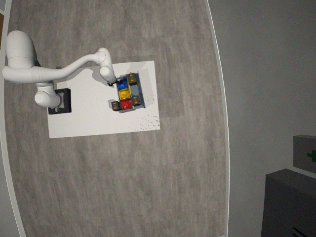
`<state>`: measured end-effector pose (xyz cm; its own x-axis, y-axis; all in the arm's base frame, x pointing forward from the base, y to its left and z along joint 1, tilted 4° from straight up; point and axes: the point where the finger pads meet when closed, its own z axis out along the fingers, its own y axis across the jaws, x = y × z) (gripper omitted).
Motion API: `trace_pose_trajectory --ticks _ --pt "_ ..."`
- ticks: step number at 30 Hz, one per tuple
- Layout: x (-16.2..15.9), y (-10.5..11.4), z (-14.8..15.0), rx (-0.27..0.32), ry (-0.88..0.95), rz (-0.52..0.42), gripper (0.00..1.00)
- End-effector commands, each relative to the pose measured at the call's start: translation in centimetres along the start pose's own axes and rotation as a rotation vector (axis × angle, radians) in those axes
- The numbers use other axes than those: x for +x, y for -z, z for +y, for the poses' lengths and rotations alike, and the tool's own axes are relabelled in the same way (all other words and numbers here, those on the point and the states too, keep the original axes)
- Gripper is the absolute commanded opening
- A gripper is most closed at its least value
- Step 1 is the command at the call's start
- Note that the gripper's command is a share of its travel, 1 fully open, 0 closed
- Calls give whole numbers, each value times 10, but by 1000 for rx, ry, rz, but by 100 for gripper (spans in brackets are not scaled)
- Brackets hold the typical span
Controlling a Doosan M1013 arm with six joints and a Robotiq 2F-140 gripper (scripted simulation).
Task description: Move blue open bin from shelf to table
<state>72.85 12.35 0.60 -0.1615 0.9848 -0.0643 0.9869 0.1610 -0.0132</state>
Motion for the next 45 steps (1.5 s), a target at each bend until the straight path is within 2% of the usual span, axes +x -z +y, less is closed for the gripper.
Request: trace_pose_trajectory --ticks 1,45 --pt "0 0 0 0 0 0 57" --pt "0 8 0 0 0 0 57"
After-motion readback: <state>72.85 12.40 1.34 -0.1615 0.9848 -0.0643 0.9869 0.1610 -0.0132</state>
